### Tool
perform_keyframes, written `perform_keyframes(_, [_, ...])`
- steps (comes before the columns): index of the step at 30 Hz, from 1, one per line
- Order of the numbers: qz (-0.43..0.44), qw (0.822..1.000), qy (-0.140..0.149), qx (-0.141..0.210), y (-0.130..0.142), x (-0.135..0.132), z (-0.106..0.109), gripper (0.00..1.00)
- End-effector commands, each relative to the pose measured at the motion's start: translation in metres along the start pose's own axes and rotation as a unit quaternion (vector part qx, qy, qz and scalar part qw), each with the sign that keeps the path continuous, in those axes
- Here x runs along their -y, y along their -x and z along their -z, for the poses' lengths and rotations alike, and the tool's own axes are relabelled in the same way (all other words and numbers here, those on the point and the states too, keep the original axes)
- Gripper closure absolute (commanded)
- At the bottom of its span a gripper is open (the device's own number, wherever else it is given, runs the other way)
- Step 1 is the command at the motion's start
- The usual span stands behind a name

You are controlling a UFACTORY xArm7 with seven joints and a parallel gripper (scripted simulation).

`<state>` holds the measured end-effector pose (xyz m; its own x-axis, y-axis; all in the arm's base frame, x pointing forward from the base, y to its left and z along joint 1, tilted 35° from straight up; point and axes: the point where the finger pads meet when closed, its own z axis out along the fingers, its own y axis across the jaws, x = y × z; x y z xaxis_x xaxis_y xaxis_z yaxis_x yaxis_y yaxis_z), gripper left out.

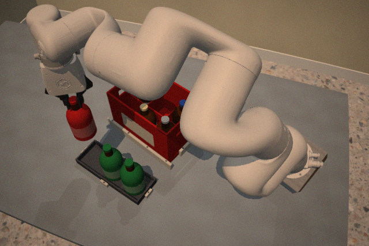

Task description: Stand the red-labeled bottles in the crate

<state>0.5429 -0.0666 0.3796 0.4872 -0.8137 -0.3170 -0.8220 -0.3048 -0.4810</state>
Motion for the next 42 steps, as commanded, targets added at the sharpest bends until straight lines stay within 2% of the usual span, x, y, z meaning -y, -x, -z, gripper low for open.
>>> perform_keyframes(1, [0.000, 1.000, -0.002, -0.002, -0.001, 0.001, 0.003, 1.00])
perform_keyframes(24, [0.000, 1.000, -0.002, -0.002, -0.001, 0.001, 0.004, 1.00])
perform_keyframes(42, [0.000, 1.000, -0.002, -0.002, -0.001, 0.000, 0.020, 1.00])
